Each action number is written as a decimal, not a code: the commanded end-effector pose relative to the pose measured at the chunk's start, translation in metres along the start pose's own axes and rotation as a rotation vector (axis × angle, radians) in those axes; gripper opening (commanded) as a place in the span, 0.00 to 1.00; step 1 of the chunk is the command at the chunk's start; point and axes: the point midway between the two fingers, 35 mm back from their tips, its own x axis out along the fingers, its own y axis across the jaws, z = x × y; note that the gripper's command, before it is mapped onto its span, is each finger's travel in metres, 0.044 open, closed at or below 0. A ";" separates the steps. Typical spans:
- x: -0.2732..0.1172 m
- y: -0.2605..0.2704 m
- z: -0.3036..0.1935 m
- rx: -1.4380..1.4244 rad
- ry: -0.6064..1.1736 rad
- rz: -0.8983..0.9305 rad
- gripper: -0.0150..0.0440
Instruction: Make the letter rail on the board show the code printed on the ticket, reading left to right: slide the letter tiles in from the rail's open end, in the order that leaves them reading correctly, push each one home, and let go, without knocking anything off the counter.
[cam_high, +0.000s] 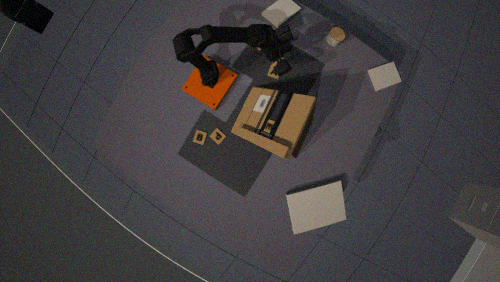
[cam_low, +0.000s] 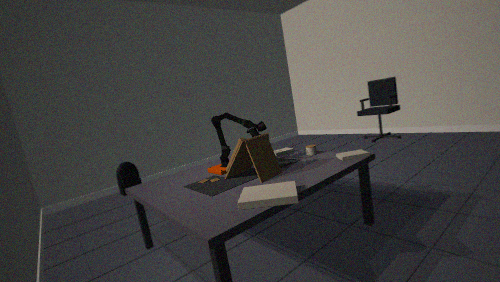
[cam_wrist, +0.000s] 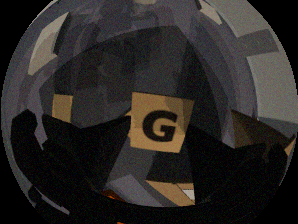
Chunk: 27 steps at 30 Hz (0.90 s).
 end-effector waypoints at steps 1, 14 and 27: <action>-0.008 -0.016 0.008 0.155 -0.051 -0.058 0.25; -0.025 -0.054 0.023 0.558 -0.190 -0.170 0.25; -0.044 -0.085 0.032 0.884 -0.328 -0.236 0.25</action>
